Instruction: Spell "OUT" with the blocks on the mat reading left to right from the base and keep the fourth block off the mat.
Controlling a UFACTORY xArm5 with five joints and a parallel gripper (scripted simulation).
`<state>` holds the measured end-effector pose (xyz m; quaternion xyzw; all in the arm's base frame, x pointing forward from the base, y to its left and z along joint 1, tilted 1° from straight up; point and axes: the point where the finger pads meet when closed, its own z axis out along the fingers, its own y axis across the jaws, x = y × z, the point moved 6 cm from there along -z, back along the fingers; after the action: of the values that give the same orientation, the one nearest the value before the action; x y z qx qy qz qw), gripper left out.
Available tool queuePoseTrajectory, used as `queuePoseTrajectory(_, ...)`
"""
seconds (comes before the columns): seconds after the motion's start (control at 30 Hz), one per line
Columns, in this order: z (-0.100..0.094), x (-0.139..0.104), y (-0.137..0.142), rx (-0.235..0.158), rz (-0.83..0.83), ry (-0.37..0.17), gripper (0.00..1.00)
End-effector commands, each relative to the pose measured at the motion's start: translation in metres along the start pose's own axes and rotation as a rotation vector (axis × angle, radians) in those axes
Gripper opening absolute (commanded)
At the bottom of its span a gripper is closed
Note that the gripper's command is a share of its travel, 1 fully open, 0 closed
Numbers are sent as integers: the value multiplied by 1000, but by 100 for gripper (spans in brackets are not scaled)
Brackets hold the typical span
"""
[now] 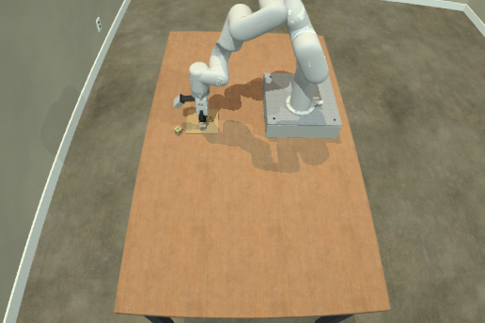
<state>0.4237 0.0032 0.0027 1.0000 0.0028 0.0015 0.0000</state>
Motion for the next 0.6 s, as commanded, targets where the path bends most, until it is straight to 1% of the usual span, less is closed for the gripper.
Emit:
queuePoseTrajectory(0.0, 0, 1, 0, 0, 0, 3, 21)
queuePoseTrajectory(0.57, 3, 1, 0, 0, 0, 3, 21)
